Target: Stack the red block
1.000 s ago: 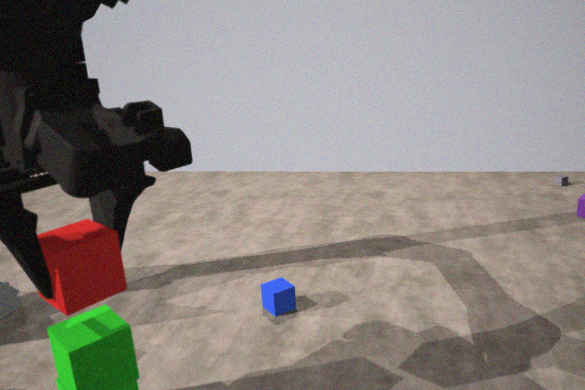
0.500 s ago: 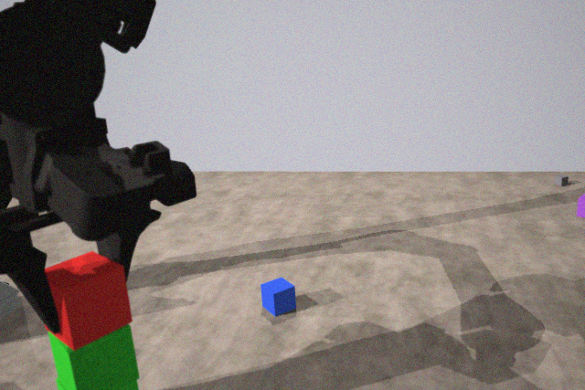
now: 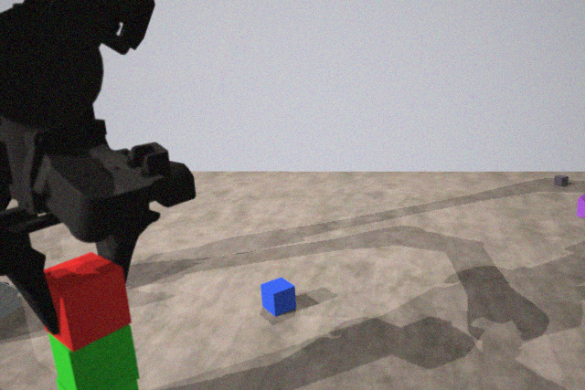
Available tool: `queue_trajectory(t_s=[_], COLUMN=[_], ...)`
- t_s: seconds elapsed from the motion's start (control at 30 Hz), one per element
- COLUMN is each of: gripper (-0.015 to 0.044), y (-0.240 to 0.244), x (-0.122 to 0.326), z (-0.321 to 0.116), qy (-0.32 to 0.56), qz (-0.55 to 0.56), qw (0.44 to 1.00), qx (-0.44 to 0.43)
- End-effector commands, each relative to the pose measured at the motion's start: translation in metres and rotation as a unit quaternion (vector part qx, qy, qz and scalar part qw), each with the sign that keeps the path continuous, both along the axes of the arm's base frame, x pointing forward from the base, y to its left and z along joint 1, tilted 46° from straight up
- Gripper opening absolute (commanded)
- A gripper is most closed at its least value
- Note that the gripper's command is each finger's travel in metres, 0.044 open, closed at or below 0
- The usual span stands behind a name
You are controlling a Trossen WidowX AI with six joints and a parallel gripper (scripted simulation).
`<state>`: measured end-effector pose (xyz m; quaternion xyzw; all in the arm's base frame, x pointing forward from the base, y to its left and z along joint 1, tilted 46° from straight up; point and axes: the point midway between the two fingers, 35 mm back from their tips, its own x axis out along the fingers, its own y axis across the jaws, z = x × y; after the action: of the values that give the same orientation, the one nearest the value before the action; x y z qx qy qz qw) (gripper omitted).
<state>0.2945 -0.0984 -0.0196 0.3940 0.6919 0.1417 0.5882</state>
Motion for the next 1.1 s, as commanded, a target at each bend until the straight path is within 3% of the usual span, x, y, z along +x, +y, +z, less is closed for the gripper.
queue_trajectory(t_s=[0.0, 0.4, 1.07], gripper=[0.0131, 0.0440, 0.0440], y=[0.0001, 0.0001, 0.0001], x=[0.0000, 0.0000, 0.0000], z=[0.0000, 0.0000, 0.0000], qy=[0.000, 0.000, 0.000], qz=[0.000, 0.000, 0.000], qw=[1.000, 1.000, 1.000], qx=[0.000, 0.000, 0.000])
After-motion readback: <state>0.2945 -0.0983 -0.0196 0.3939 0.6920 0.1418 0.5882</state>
